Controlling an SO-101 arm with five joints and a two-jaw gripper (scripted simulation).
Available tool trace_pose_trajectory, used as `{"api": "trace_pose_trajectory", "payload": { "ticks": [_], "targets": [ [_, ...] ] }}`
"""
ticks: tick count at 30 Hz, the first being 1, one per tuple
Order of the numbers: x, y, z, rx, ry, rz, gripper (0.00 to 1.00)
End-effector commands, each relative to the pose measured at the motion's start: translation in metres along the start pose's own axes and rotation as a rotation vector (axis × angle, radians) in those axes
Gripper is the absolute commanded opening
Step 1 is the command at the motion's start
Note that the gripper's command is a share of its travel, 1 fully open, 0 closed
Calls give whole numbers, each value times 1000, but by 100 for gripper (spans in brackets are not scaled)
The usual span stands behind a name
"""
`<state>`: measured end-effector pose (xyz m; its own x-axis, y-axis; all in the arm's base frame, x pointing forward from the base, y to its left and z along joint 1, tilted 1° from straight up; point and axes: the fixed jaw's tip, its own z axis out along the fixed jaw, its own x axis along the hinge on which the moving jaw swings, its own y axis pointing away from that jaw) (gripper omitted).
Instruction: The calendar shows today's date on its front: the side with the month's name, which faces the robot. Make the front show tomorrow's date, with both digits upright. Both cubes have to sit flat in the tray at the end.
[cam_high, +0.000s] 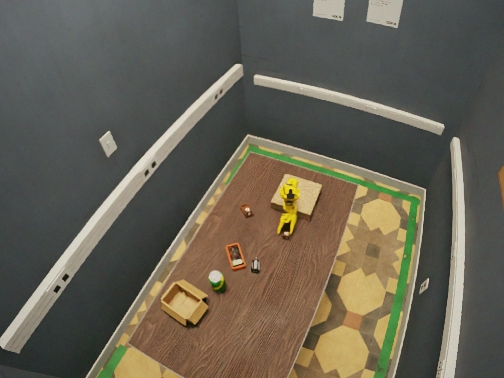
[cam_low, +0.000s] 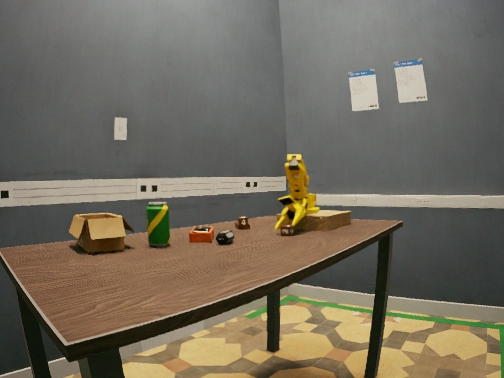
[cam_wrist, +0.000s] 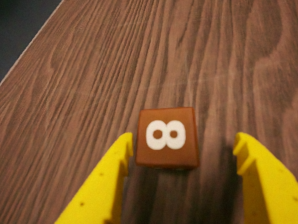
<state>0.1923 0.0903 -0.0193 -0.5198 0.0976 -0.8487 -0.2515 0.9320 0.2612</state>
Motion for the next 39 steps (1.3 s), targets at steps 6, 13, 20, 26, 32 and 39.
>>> {"api": "trace_pose_trajectory", "payload": {
  "ticks": [6,13,20,26,32,39],
  "targets": [
    [-6,4,-8,-5,0,210,36],
    [-17,6,-9,-37,-37,263,35],
    [-34,11,-14,-83,-97,382,35],
    [-49,16,-19,-123,-151,472,35],
    [-61,19,-23,-158,-194,559,35],
    [-70,22,-26,-188,-226,622,35]
  ]
}}
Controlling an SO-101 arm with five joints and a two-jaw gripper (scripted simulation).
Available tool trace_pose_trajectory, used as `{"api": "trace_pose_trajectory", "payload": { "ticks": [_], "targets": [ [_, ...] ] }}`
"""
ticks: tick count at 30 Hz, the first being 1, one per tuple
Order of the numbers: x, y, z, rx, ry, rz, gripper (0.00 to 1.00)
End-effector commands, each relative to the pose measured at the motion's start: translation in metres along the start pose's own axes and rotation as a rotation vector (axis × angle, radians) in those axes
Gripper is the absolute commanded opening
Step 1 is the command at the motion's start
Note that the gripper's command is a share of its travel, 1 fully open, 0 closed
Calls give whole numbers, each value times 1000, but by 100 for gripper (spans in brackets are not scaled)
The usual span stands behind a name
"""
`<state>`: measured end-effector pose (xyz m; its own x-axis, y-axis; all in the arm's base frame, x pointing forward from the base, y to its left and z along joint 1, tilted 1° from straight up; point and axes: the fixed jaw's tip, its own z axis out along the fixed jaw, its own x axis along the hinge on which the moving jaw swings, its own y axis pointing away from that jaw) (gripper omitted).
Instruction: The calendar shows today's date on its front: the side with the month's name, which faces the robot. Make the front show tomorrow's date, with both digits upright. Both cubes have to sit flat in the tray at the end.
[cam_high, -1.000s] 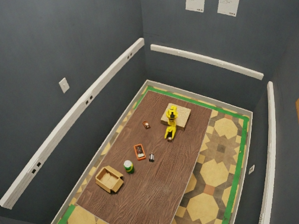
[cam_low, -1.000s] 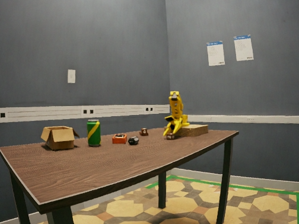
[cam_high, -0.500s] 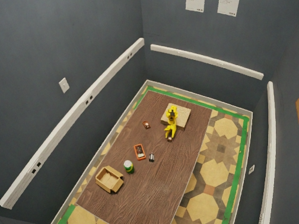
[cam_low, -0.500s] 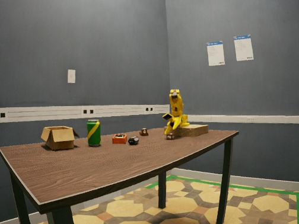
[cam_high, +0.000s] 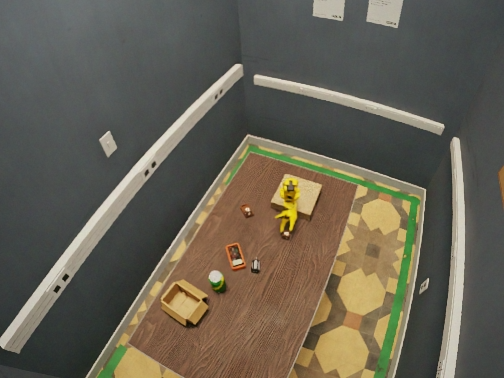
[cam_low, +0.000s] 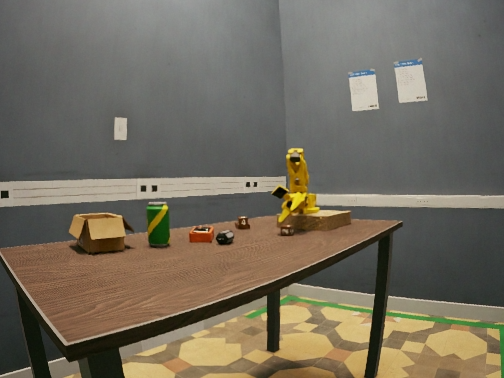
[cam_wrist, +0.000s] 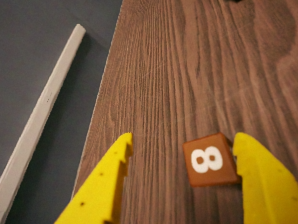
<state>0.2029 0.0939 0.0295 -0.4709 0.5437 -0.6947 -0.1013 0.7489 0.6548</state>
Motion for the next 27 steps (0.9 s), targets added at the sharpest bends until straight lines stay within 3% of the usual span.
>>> {"api": "trace_pose_trajectory", "payload": {
  "ticks": [1,9,13,27],
  "targets": [
    [-20,20,-9,-100,-63,176,35],
    [-26,26,-9,-122,-81,227,35],
    [-37,37,-9,-171,-108,333,35],
    [-30,33,15,-78,-41,242,35]
  ]
}}
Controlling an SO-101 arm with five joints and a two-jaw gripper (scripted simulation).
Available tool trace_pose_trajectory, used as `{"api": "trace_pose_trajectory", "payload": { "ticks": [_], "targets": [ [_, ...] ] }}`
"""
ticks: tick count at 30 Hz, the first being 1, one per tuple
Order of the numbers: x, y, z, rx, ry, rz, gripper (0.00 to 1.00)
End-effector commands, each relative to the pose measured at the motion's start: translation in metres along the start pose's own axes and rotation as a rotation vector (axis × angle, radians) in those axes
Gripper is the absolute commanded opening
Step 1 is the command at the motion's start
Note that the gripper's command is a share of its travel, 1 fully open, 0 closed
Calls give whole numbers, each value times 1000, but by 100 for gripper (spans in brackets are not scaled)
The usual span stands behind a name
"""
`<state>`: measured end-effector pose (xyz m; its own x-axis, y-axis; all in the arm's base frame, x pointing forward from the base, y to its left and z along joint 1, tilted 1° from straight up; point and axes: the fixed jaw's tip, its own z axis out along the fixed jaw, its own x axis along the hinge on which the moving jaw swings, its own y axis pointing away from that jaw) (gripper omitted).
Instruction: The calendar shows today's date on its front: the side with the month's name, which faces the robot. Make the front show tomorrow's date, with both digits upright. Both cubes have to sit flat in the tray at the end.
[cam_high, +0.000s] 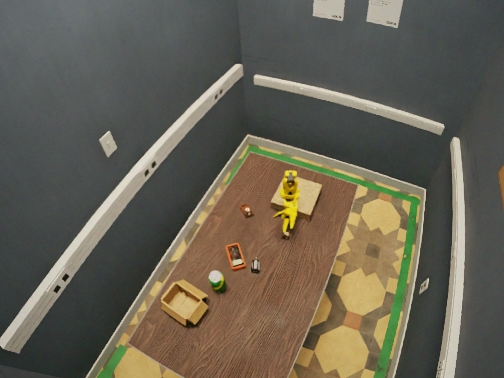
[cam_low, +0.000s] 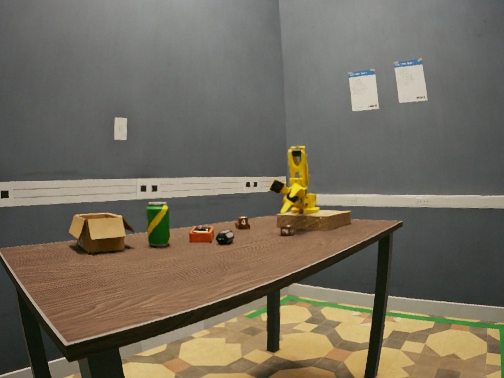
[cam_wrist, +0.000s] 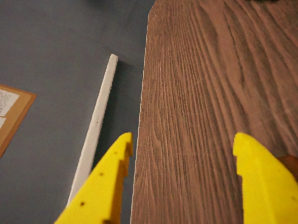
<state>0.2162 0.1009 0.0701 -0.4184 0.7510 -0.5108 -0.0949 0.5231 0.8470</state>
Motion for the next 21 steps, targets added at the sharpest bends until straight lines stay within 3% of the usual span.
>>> {"api": "trace_pose_trajectory", "payload": {
  "ticks": [1,10,21],
  "targets": [
    [3,0,15,65,50,-38,35],
    [8,-6,36,172,133,-150,35],
    [8,-6,43,219,185,-223,35]
  ]
}}
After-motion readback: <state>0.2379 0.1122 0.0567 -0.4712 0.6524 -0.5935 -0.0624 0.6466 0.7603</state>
